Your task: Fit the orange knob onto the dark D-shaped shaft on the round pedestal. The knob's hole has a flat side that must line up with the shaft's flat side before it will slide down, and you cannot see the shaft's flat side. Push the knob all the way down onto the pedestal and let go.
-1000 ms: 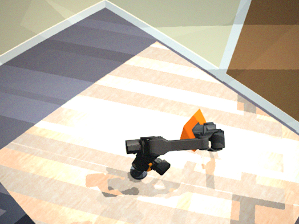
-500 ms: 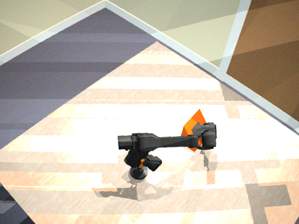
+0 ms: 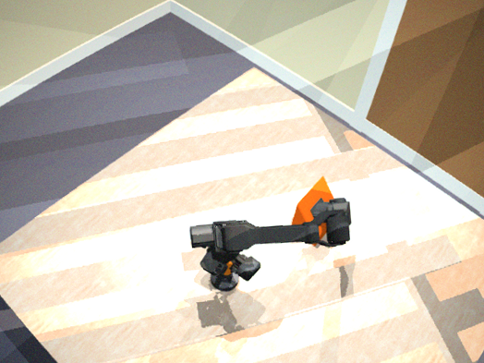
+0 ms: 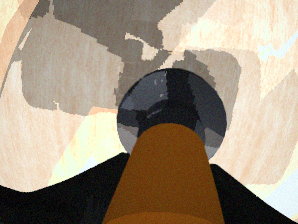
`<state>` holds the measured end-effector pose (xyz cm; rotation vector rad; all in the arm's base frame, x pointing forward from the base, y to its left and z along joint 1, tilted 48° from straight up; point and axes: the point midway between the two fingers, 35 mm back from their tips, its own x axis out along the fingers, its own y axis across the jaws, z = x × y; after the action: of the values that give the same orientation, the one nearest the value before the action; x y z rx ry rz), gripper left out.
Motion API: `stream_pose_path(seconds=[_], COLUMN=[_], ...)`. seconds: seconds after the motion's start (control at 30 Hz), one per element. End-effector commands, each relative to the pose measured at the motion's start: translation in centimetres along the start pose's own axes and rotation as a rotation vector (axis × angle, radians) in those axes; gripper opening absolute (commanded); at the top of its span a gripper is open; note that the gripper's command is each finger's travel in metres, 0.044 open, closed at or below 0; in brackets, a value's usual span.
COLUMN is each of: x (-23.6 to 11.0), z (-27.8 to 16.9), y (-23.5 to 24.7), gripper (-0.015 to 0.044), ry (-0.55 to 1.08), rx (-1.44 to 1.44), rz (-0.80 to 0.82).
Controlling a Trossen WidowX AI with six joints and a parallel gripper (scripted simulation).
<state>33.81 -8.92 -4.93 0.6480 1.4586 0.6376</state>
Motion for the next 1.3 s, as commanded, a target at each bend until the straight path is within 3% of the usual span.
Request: stream_pose_path(seconds=[0.0,1.27], x=[-0.29,-0.20], z=[0.18,-0.09], y=[-0.13,0.07], gripper=[0.0000,0.0000], ry=[-0.010,-0.009], rx=[0.001,0.001], rz=[0.002,0.002])
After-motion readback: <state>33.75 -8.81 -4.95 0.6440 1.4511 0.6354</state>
